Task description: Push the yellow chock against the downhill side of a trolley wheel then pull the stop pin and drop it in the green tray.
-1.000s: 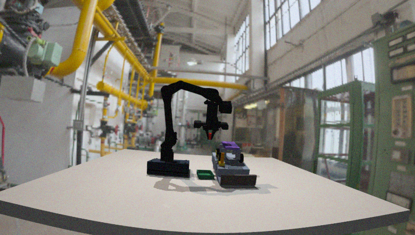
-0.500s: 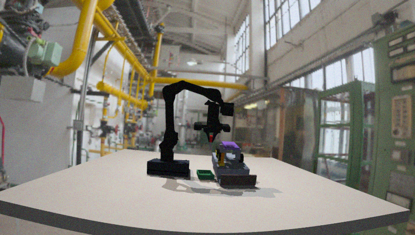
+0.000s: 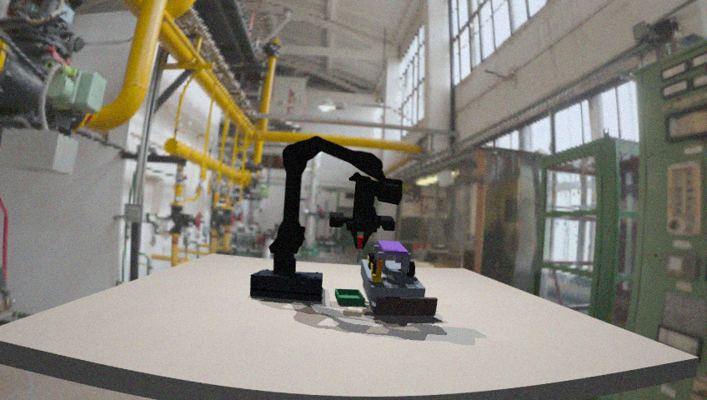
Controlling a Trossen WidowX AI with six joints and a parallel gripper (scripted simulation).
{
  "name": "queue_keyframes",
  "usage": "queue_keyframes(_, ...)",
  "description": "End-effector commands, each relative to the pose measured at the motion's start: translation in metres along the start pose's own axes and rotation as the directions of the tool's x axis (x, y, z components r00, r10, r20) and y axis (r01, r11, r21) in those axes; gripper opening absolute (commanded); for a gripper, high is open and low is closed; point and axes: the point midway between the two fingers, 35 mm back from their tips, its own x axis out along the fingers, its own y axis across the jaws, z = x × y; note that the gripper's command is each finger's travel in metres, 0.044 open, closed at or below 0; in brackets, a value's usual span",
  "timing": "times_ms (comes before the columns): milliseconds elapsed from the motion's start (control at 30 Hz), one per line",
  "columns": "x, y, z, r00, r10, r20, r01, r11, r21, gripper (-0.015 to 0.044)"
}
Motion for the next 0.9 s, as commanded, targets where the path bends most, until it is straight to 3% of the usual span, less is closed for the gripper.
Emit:
queue_keyframes(0, -0.002, 0.0, 0.014, 1.0, 0.002, 0.004, -0.002, 1.0, -0.004, 0.0)
queue_keyframes(467, -0.008, -0.002, 0.057, 1.0, 0.002, 0.008, -0.002, 1.0, 0.001, 0.0)
queue_keyframes(867, -0.007, -0.003, 0.055, 0.997, 0.016, 0.077, -0.041, 0.945, 0.325, 0.0)
